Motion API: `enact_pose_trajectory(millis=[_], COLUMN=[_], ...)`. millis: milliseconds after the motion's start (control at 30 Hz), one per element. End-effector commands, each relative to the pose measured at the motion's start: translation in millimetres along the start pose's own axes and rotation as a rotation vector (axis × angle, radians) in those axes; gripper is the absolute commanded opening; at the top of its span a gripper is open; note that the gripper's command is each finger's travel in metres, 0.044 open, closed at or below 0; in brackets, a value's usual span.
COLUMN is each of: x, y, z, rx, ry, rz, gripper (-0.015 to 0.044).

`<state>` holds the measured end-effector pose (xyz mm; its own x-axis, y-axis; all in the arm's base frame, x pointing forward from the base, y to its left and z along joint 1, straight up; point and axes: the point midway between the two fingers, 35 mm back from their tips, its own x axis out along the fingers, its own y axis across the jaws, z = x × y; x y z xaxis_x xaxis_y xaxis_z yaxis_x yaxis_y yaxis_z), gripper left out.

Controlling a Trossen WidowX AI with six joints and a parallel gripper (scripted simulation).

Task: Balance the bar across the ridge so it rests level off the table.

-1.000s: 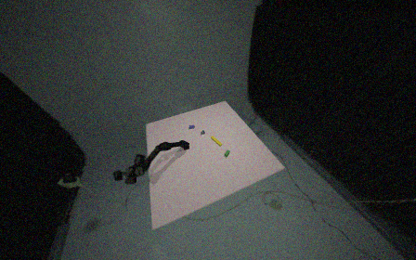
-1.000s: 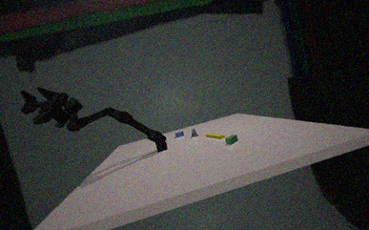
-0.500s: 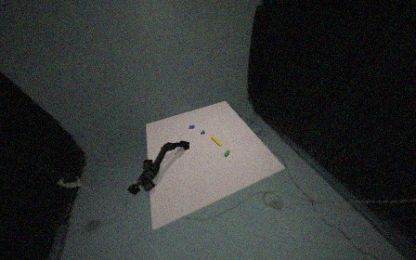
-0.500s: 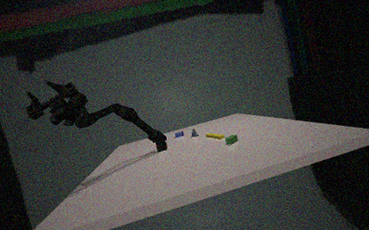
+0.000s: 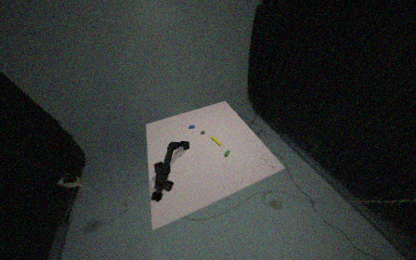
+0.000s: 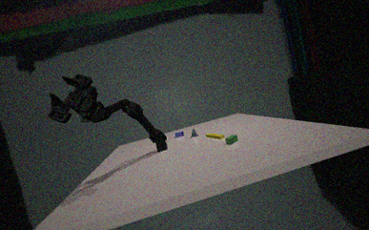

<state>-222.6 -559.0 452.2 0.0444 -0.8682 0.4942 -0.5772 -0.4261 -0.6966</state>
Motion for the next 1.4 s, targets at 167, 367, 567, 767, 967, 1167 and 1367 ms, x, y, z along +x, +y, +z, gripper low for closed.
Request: enact_pose_trajectory(millis=[167, 367, 567, 767, 967, 1167, 1367], x=[19.5, 23.2, 26.3, 25.9, 19.8, 7.7, -13.6], y=[-10.0, -32.8, -40.6, -53.8, -70.4, -88.4, -109.0], z=[74.1, 119.9, 157.4, 210.2, 262.1, 313.4, 363.2], rx=[0.32, 0.368, 0.52, 0.724, 0.916, 1.093, 1.241], ry=[-0.102, -0.187, -0.239, -0.309, -0.376, -0.432, -0.494], rz=[0.073, 0.067, 0.122, 0.212, 0.313, 0.437, 0.576], gripper=[0.0315, 0.0315, 0.0315, 0.0315, 0.0315, 0.0315, 0.0315])
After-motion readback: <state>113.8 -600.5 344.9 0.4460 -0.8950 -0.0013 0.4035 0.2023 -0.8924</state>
